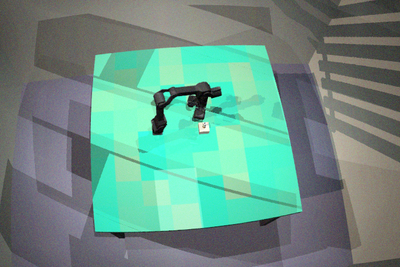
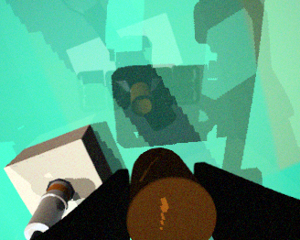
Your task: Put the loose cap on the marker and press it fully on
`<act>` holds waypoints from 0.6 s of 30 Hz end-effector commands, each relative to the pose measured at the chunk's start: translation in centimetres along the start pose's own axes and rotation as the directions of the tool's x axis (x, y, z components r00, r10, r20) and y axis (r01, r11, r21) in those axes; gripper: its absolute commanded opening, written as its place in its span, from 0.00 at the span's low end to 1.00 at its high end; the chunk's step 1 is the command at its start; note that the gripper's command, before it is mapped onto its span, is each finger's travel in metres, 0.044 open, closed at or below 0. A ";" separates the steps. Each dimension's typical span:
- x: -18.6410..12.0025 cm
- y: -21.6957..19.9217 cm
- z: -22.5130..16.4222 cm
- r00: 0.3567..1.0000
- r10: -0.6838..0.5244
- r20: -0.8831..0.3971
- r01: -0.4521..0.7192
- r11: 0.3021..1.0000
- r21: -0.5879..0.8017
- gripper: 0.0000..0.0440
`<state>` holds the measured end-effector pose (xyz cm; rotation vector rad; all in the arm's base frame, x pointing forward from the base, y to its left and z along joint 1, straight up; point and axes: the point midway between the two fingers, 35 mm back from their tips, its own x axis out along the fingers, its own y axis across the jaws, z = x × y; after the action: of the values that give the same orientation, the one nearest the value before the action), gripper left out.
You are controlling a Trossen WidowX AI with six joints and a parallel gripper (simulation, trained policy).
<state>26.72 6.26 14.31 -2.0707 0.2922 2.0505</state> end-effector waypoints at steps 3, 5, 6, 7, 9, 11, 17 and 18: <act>-1.9 0.9 -1.0 1.000 -0.011 -0.010 0.012 0.999 0.043 0.05; -2.3 1.3 -1.3 1.000 -0.010 -0.011 0.010 0.998 0.061 0.04; -2.4 1.6 -1.5 1.000 -0.008 -0.011 0.009 0.997 0.071 0.04; -2.6 1.8 -1.7 1.000 -0.007 -0.010 0.008 0.997 0.081 0.04; -2.8 2.4 -2.0 1.000 -0.004 -0.009 0.005 0.995 0.102 0.03; -3.0 3.1 -2.4 1.000 -0.001 -0.006 0.002 0.992 0.123 0.03; -3.4 5.1 -3.2 1.000 0.007 0.009 -0.009 0.982 0.187 0.00; -3.4 5.4 -3.3 1.000 0.008 0.013 -0.011 0.980 0.197 0.00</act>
<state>28.17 1.26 17.44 -1.9663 0.4520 1.9606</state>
